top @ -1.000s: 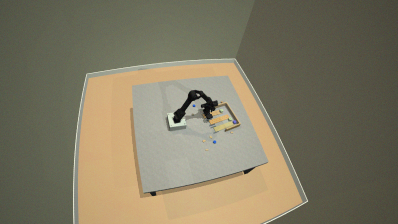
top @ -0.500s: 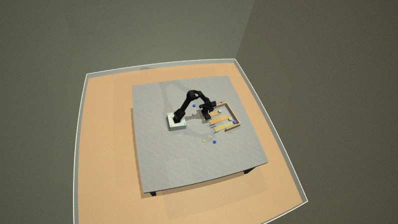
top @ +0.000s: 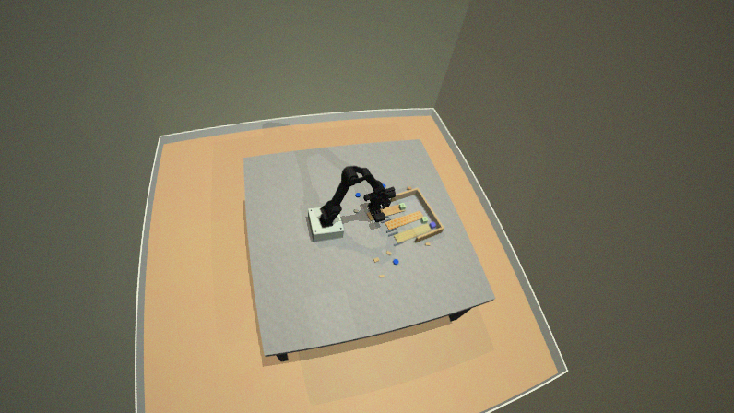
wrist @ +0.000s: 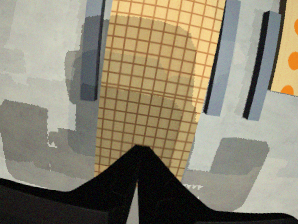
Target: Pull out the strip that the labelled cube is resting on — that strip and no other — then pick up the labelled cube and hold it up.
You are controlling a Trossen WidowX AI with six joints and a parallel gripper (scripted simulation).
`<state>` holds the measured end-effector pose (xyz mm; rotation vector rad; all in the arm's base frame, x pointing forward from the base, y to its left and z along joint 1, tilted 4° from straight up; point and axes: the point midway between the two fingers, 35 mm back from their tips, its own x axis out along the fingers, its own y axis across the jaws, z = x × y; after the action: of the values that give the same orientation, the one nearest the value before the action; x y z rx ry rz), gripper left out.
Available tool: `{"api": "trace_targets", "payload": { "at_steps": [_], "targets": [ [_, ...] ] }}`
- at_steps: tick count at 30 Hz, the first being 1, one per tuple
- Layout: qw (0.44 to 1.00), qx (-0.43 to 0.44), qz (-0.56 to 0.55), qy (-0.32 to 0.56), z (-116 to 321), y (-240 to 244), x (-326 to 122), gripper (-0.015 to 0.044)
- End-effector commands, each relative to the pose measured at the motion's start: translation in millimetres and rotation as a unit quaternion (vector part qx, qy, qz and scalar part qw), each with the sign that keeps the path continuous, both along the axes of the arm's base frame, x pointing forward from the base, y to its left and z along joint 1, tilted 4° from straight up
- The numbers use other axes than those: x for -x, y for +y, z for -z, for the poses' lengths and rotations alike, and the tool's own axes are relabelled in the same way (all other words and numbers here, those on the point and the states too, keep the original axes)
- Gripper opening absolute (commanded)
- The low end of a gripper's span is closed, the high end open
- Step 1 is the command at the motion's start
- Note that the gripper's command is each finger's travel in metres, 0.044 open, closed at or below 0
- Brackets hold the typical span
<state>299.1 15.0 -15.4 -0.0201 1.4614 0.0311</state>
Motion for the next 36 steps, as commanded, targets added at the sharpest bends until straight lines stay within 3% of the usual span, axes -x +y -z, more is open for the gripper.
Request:
{"api": "trace_targets", "payload": {
  "at_steps": [1, 36],
  "targets": [
    [1.0, 0.001, -0.002, 0.01, 5, -1, 14, 0.0],
    [1.0, 0.001, -0.002, 0.012, 10, -5, 64, 0.0]
  ]
}}
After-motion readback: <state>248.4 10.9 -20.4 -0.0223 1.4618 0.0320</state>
